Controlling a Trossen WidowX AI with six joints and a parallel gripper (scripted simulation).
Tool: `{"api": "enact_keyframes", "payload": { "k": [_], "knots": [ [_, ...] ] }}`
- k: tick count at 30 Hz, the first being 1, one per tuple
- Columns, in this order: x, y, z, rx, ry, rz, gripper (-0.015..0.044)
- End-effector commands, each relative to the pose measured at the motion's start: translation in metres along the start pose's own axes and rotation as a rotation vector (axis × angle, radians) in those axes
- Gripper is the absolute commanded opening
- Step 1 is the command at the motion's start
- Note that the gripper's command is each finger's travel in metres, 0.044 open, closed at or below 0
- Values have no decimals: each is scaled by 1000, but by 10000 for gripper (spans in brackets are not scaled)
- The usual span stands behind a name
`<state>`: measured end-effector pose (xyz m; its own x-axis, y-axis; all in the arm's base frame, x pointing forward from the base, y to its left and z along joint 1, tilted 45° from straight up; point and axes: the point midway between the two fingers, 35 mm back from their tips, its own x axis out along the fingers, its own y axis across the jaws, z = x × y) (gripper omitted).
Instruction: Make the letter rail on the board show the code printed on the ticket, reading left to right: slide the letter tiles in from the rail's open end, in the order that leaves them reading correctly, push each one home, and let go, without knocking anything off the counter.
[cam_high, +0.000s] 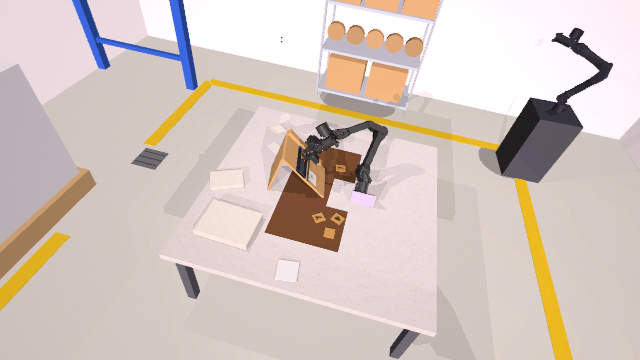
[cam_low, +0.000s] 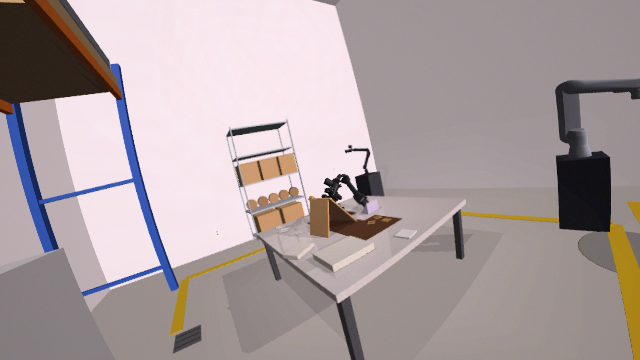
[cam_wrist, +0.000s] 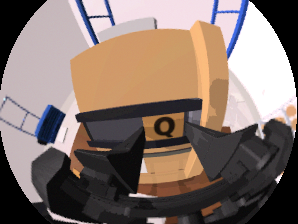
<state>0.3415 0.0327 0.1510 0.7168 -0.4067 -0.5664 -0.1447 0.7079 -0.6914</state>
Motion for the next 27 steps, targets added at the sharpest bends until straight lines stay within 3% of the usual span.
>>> {"api": "enact_keyframes", "payload": {
  "k": [1,27],
  "knots": [
    [-6,0,1,0,-3,1,295],
    [-24,1,-1,-1,-2,2,295]
  ]
}}
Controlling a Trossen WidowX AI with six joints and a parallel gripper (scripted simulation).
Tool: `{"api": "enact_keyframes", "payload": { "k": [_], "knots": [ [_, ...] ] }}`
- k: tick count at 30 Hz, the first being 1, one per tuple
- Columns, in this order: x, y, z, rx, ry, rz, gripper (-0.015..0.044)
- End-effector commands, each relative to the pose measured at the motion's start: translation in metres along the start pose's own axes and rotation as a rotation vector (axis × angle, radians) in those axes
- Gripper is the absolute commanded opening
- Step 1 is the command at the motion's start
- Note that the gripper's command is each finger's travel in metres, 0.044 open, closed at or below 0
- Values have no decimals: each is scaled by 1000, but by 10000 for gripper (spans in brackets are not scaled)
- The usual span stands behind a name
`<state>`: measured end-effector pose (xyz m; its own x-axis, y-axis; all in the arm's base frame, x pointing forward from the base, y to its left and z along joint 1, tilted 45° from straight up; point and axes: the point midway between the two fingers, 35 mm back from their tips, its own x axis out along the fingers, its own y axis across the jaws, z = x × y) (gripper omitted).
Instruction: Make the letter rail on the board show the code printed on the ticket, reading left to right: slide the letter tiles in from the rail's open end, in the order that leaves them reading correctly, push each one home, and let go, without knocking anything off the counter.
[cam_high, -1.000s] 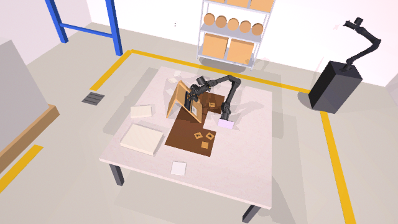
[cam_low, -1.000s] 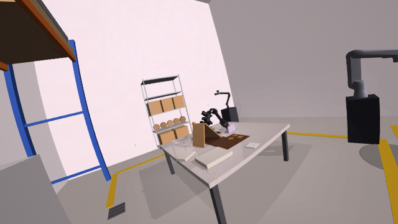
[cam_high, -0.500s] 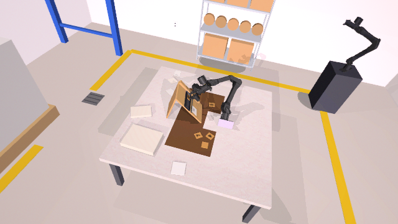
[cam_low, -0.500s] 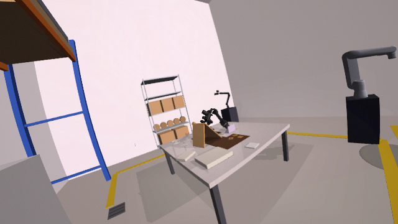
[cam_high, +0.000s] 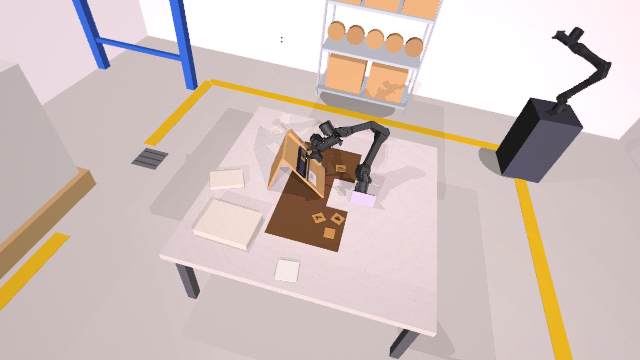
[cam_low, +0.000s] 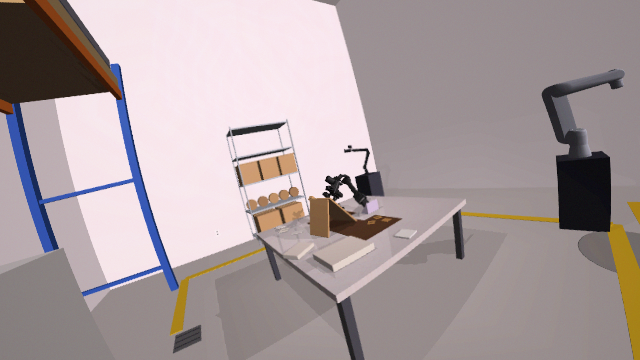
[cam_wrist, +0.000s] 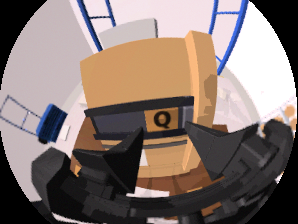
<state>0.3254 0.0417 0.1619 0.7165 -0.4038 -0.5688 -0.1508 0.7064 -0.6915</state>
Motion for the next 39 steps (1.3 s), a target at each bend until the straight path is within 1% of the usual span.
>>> {"api": "enact_keyframes", "payload": {
  "k": [1,32,39],
  "knots": [
    [-3,0,0,4,-1,-2,295],
    [-21,0,1,4,0,-1,295],
    [-19,1,0,-2,2,2,111]
  ]
}}
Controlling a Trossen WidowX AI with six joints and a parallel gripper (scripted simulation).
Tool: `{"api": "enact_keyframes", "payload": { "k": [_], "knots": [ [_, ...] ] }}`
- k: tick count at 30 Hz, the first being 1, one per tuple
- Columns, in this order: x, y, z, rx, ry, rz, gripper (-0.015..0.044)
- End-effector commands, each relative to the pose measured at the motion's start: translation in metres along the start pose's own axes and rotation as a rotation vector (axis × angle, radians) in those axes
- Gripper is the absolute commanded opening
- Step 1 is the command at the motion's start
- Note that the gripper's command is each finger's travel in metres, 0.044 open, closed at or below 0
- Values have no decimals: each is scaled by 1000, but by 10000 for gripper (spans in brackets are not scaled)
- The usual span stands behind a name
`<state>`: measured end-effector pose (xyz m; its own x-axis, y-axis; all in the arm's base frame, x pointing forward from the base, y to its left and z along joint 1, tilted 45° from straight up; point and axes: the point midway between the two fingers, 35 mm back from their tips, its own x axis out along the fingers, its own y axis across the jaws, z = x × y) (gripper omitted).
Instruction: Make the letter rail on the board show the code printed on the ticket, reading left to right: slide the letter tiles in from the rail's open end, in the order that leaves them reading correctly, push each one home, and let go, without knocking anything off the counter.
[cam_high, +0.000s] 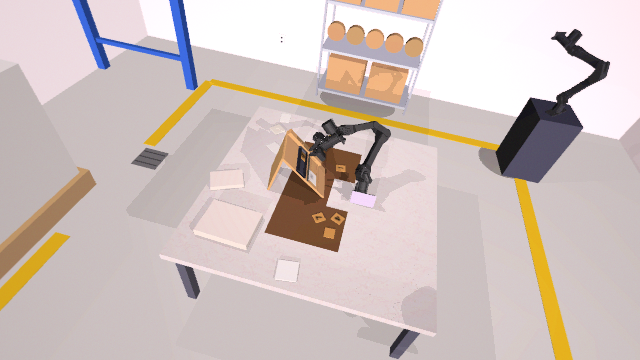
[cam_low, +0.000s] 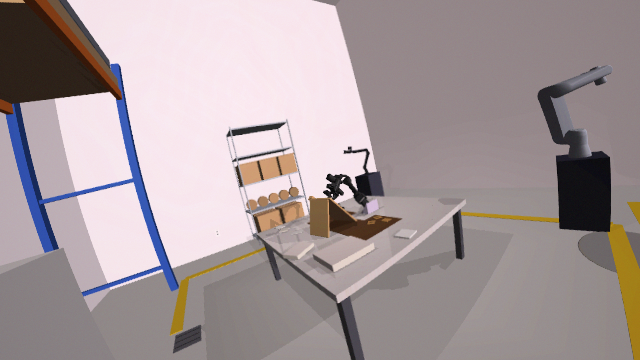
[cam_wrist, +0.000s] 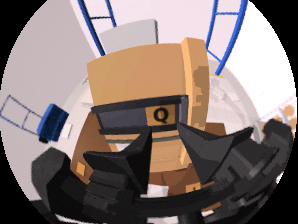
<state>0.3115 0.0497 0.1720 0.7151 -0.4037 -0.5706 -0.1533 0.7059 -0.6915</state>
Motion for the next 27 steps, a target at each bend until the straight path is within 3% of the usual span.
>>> {"api": "enact_keyframes", "payload": {
  "k": [1,5,15,27],
  "knots": [
    [0,0,0,0,0,0,85],
    [0,0,0,0,0,0,0],
    [1,2,1,-1,26,9,0],
    [16,28,19,-21,501,35,0]
  ]
}}
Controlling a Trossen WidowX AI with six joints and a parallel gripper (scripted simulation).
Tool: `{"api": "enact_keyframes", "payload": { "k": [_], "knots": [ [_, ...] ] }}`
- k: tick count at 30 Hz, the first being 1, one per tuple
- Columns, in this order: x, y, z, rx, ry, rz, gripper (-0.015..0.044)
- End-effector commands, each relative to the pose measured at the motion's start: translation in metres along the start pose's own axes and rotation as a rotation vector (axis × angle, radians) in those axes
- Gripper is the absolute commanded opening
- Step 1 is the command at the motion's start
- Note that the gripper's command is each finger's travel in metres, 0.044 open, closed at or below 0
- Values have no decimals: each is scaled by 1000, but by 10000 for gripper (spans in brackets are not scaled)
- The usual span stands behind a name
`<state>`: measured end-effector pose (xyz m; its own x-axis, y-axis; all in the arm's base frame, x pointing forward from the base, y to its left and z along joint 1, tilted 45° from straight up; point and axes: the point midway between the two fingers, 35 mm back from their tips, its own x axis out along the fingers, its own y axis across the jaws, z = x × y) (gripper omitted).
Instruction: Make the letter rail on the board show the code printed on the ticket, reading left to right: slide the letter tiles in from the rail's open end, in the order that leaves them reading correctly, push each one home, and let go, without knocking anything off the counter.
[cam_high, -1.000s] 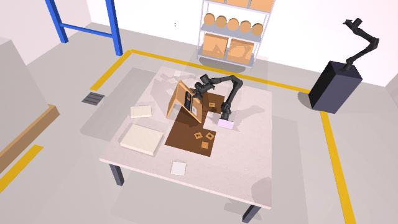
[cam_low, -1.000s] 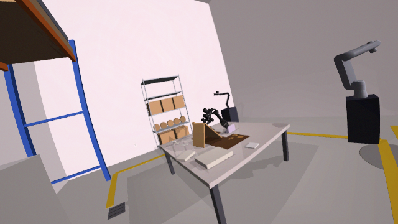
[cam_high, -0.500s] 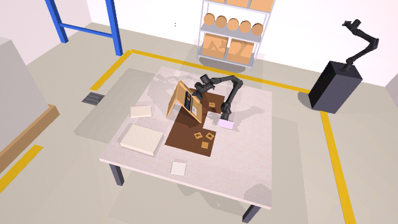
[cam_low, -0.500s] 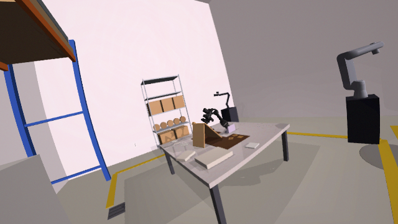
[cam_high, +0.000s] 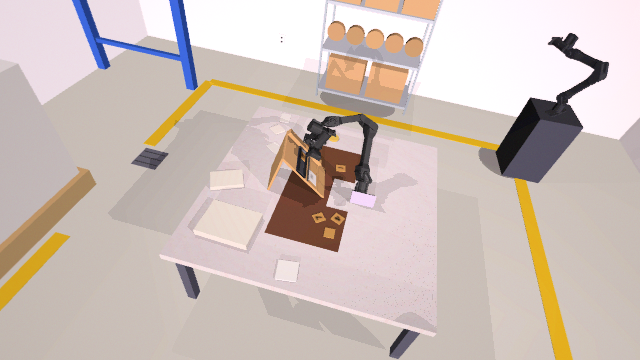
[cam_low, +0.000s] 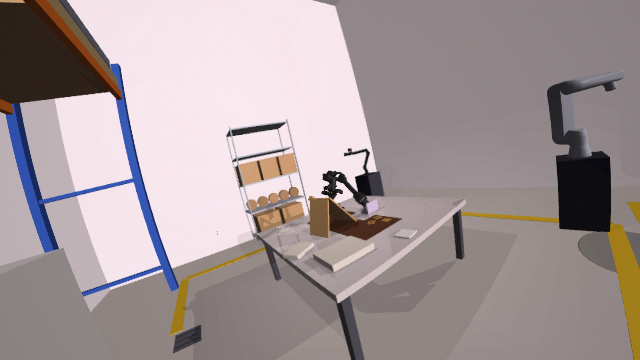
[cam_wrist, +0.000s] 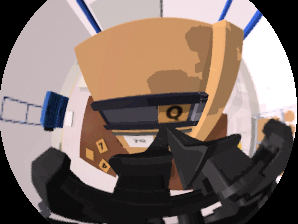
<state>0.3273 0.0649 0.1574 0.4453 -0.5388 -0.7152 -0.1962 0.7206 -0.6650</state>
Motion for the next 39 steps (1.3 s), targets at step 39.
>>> {"api": "enact_keyframes", "payload": {
  "k": [39],
  "knots": [
    [15,15,14,46,357,-39,0]
  ]
}}
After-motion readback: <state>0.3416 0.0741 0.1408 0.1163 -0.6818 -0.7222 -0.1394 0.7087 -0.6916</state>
